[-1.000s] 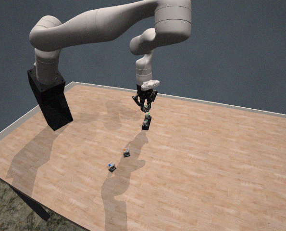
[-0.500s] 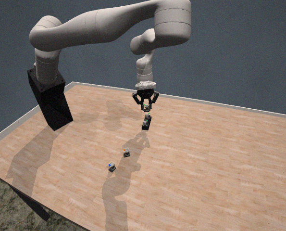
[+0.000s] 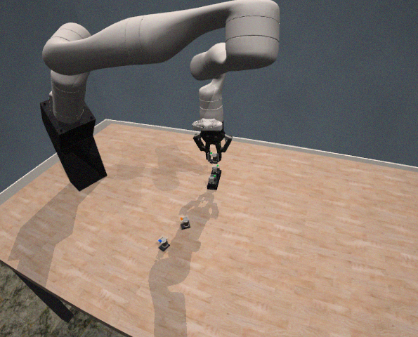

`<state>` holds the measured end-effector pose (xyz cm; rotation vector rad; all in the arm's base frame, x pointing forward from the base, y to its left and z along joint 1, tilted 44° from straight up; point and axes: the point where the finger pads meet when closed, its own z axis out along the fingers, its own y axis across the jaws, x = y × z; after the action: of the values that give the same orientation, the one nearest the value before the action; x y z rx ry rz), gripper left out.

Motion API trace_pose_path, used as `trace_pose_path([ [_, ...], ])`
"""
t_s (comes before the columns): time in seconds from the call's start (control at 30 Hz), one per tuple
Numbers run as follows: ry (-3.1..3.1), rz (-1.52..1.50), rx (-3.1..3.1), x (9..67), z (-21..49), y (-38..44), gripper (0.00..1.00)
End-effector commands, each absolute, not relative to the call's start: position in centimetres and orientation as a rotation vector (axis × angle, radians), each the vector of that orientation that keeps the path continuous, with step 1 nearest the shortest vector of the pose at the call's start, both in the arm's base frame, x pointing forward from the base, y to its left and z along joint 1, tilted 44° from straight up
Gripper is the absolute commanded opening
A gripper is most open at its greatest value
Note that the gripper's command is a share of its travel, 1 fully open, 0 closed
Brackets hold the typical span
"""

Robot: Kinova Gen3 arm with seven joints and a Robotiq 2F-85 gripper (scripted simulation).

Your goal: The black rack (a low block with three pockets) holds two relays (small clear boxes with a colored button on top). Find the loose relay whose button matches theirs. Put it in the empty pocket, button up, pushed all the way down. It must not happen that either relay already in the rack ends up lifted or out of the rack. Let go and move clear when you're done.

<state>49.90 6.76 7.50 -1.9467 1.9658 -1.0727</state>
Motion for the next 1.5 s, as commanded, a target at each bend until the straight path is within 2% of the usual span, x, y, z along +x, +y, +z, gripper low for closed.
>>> trace_pose_path([
  [0.0,1.968,-1.072,-1.942,49.9,7.5,6.8,0.0],
  [1.47,1.968,-1.072,-1.941,52.3,4.3,5.2,0.0],
])
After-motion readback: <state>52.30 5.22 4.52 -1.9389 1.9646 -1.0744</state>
